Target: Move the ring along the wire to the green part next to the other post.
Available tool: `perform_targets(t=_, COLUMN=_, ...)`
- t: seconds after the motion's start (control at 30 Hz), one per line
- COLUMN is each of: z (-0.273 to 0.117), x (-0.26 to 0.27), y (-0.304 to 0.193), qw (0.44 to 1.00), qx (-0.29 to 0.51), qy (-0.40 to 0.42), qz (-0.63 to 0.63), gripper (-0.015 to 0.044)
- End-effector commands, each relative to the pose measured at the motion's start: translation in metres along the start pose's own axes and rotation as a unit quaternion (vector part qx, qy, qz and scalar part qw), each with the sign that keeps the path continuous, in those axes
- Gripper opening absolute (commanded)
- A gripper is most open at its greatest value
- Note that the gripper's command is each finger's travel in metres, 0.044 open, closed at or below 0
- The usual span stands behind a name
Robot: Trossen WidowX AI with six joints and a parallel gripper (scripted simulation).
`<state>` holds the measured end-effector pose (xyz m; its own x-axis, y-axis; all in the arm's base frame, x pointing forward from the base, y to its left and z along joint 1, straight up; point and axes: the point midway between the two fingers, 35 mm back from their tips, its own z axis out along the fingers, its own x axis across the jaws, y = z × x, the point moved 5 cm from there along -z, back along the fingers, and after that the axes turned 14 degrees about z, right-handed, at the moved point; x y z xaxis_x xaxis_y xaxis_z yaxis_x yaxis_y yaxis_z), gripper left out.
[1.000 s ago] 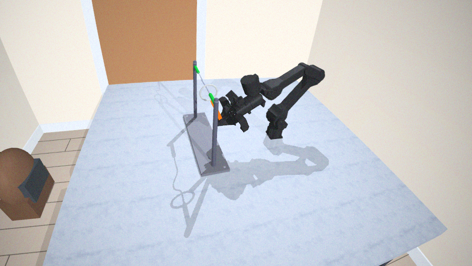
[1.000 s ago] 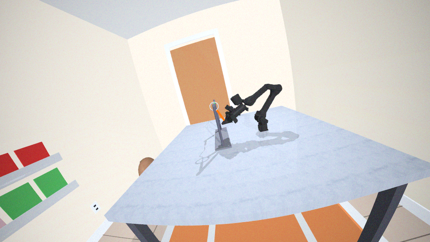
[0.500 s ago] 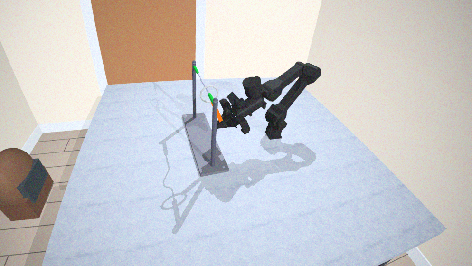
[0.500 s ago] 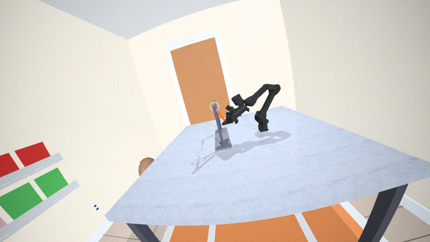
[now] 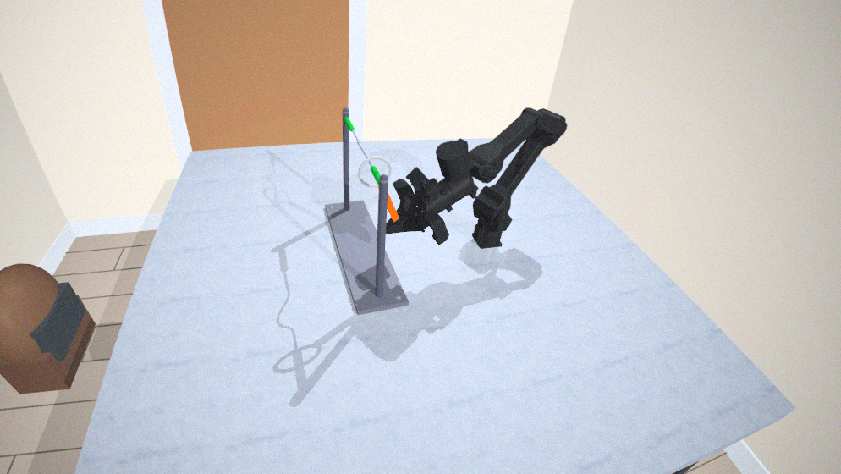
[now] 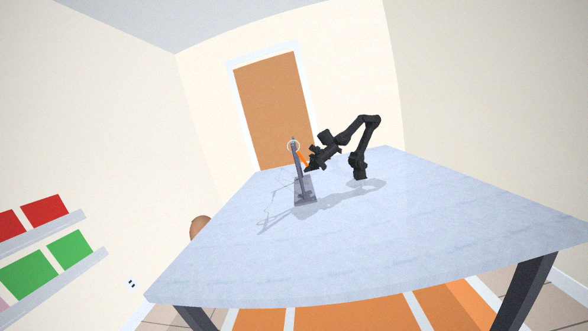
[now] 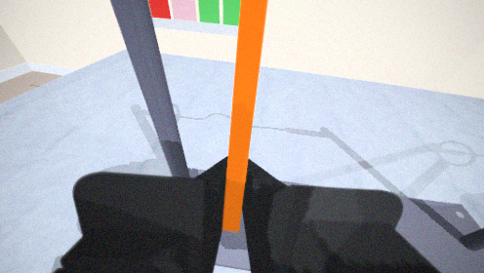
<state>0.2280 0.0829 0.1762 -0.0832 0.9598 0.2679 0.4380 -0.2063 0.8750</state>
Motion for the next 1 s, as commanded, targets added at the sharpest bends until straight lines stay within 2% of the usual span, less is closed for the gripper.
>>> perform_targets(t=0.0, z=0.002, x=0.005, y=-0.001, qw=1.000, qx=0.000, qy=-0.001, qz=0.002, gripper=-0.0150)
perform_targets(t=0.97, z=0.011, x=0.000, y=-0.019, qw=1.000, qx=0.000, qy=-0.001, qz=0.002, gripper=-0.0150)
